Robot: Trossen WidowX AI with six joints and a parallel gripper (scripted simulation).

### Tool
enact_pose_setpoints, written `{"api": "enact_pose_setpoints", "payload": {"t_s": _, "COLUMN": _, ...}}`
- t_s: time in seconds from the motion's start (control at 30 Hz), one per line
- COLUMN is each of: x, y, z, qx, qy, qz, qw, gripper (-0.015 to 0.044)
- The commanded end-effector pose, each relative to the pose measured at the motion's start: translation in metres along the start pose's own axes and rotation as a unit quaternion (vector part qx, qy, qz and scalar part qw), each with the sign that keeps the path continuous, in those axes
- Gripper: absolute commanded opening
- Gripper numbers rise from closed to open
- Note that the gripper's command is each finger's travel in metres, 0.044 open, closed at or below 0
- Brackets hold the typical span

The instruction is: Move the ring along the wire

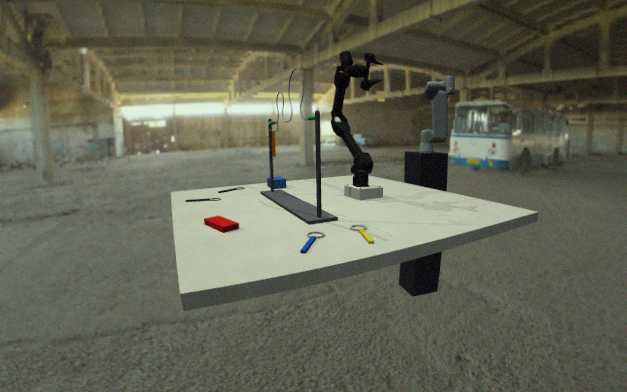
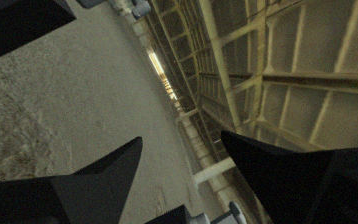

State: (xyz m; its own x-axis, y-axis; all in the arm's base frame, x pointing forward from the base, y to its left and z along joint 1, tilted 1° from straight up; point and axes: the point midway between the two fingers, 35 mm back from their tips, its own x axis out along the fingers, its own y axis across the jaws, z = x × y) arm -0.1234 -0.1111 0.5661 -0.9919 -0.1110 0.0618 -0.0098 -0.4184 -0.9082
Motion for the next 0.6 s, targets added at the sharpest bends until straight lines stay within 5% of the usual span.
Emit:
{"api": "enact_pose_setpoints", "payload": {"t_s": 0.0, "x": 0.000, "y": 0.000, "z": -0.001, "qx": 0.001, "qy": 0.001, "qz": -0.001, "qw": 1.000, "gripper": 0.0374}}
{"api": "enact_pose_setpoints", "payload": {"t_s": 0.27, "x": 0.012, "y": -0.025, "z": -0.054, "qx": 0.042, "qy": 0.098, "qz": -0.058, "qw": 0.993, "gripper": 0.0164}}
{"api": "enact_pose_setpoints", "payload": {"t_s": 0.57, "x": -0.001, "y": -0.059, "z": -0.136, "qx": 0.099, "qy": 0.234, "qz": -0.158, "qw": 0.954, "gripper": 0.0160}}
